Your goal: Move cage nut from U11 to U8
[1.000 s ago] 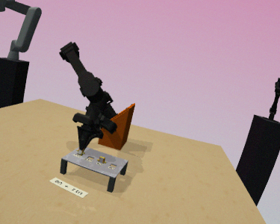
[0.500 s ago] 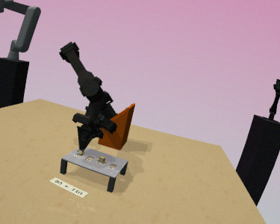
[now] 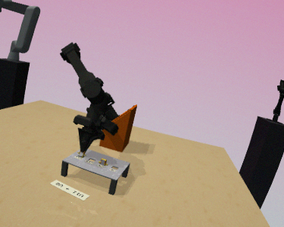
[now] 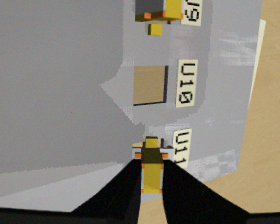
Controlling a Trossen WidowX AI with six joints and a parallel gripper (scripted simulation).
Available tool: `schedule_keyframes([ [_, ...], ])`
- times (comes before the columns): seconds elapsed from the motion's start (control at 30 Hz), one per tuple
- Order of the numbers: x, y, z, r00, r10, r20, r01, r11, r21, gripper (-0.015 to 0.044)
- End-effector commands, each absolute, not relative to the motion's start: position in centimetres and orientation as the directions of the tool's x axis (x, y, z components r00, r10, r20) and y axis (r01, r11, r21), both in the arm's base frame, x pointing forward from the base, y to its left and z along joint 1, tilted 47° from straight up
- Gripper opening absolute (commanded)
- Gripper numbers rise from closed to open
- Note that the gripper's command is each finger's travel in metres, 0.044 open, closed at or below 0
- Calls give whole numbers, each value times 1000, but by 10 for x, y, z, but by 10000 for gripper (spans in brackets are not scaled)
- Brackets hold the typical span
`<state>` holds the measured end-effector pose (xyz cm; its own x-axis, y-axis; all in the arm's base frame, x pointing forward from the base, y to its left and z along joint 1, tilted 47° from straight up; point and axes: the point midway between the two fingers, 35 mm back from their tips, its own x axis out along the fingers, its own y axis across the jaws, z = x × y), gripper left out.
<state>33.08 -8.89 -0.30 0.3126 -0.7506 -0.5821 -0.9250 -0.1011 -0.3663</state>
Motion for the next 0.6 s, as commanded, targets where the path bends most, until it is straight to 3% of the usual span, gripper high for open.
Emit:
schedule_keyframes([
  [0.0, 331, -89, -3, 306, -754, -581, -926, -95, -365, 28],
  [0.57, 332, -90, -2, 297, -756, -584, -929, -87, -359, 28],
])
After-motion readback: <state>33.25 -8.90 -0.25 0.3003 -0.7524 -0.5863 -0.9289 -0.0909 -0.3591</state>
